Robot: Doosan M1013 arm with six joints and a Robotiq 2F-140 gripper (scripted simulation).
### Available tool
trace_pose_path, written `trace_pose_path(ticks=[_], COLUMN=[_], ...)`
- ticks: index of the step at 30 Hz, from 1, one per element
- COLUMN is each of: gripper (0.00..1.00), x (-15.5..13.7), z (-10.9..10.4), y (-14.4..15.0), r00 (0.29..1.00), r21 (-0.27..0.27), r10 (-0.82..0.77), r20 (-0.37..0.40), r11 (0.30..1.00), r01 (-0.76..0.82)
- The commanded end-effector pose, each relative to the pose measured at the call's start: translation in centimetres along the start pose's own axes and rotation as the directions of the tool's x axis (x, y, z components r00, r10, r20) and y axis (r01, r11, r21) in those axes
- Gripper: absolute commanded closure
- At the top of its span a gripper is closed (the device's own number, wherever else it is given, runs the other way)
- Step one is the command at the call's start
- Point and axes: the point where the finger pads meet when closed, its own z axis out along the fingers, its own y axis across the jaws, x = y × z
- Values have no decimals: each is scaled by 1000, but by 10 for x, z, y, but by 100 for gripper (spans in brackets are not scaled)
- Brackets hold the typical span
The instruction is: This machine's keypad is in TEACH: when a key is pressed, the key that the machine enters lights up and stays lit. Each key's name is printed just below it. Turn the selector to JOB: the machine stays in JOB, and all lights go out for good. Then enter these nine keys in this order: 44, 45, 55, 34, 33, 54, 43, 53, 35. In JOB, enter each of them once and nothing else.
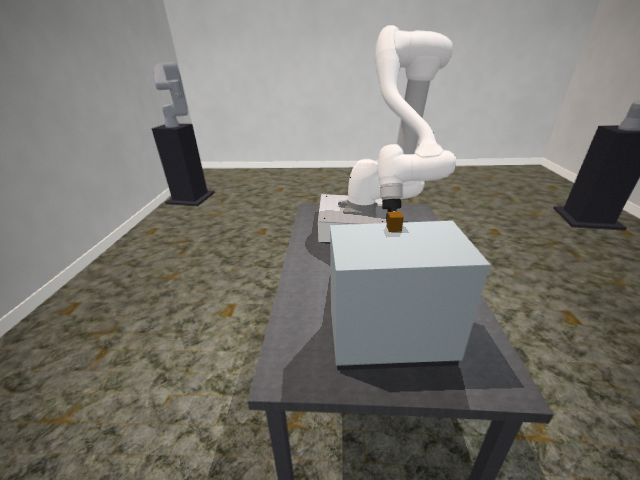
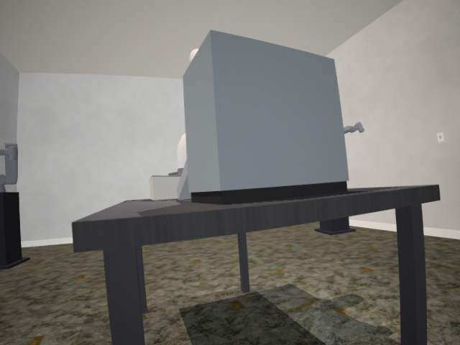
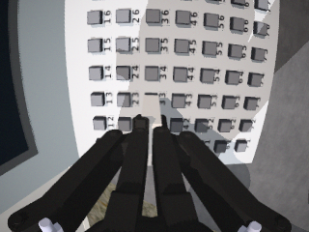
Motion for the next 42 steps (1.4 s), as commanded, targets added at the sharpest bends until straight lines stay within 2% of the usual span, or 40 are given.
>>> trace_pose_path(ticks=[1, 21, 42], gripper=[100, 100, 100], x=[-5, -5, -5], z=[2, 23, 24], y=[0, 0, 0], r00=[1000, 1000, 1000], r21=[-7, -7, -7], r10=[-14, -14, -14], r20=[4, 4, 4], r11=[1000, 1000, 1000], r01=[14, 14, 14])
